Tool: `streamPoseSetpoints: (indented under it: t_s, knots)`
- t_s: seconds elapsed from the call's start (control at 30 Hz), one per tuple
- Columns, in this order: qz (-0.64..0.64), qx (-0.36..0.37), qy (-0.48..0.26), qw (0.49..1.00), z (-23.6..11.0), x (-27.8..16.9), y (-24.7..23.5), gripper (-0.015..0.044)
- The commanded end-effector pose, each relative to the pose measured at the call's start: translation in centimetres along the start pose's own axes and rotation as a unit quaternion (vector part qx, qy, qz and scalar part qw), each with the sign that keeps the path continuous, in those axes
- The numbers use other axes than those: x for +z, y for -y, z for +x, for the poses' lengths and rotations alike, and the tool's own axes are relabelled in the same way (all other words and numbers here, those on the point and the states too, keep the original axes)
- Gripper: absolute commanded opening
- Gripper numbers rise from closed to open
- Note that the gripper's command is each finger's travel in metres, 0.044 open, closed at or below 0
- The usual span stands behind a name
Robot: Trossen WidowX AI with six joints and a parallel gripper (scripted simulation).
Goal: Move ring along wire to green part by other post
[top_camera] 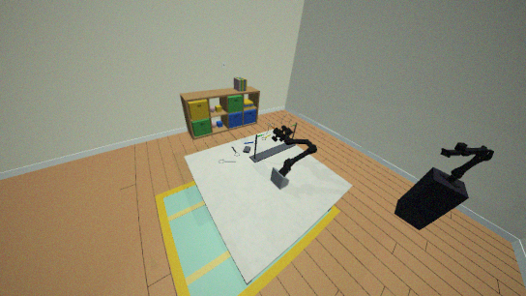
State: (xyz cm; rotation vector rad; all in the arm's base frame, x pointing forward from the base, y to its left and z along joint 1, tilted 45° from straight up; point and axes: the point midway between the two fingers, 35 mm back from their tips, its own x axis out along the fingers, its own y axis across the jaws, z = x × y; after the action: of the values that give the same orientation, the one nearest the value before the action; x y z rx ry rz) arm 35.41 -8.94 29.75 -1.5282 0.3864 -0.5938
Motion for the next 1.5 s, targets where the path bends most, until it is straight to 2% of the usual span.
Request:
streamPoseSetpoints:
  t_s: [0.0, 0.53, 1.1, 1.47]
  knots:
    - [-0.039, -0.017, 0.004, 0.999, 0.1, -0.1, 0.3, -0.015]
    - [-0.176, -0.093, 0.023, 0.98, 0.1, 0.4, 2.6, -0.015]
    - [-0.33, -0.178, 0.043, 0.926, -0.3, 1.7, 4.8, -0.015]
    - [-0.388, -0.21, 0.05, 0.896, -0.4, 2.0, 5.3, -0.015]
